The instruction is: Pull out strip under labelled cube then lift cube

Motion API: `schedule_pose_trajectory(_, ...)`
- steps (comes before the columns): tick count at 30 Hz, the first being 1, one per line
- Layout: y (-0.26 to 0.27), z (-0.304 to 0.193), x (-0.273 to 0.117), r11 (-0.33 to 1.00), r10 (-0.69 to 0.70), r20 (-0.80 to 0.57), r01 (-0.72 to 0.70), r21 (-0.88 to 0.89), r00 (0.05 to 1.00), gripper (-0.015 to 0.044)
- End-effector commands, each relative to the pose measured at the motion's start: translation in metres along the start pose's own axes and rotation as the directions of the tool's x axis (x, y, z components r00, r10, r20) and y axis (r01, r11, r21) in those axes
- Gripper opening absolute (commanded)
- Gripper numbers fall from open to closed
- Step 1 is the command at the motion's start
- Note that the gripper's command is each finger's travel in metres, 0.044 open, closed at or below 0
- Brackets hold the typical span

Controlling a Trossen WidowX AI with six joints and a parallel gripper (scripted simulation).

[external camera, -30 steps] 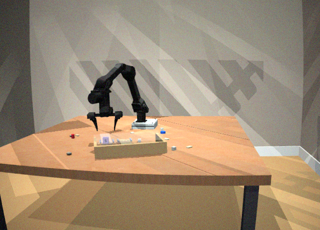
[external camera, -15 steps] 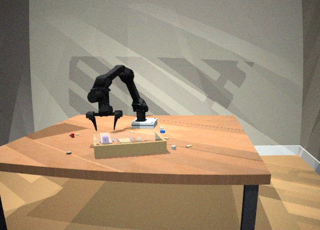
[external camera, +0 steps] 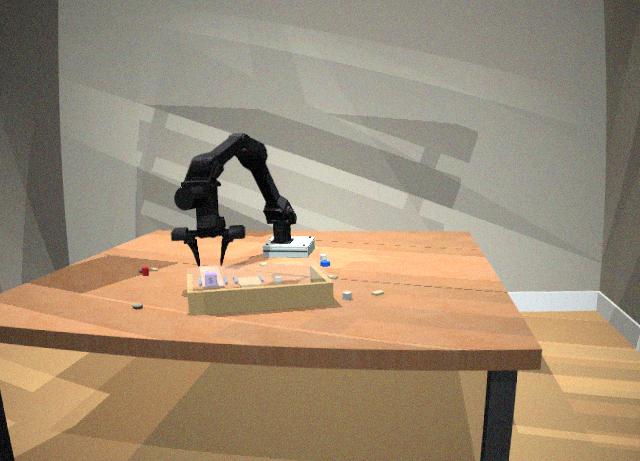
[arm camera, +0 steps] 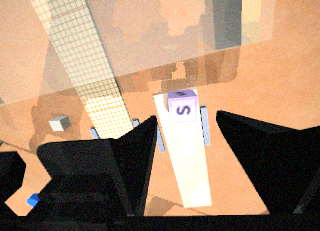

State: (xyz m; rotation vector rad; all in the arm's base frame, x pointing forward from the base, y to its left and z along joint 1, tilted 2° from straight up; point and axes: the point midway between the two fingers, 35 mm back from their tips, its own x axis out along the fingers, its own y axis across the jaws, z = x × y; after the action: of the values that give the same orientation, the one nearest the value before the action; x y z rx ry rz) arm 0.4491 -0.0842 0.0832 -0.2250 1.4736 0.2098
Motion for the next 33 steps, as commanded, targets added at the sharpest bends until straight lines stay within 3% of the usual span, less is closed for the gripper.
schedule_pose_trajectory(1, 0.000, -0.001, 0.009, 1.000, -0.002, -0.007, 0.002, 0.005, 1.000, 0.0250)
schedule_pose_trajectory(27, 0.000, -0.002, 0.044, 1.000, -0.002, -0.007, 0.002, 0.005, 1.000, 0.0250)
schedule_pose_trajectory(31, 0.000, -0.001, 0.041, 1.000, 0.002, -0.003, -0.002, 0.000, 1.000, 0.0145)
schedule_pose_trajectory(33, 0.000, -0.001, 0.041, 1.000, 0.002, -0.003, -0.002, 0.000, 1.000, 0.0132)
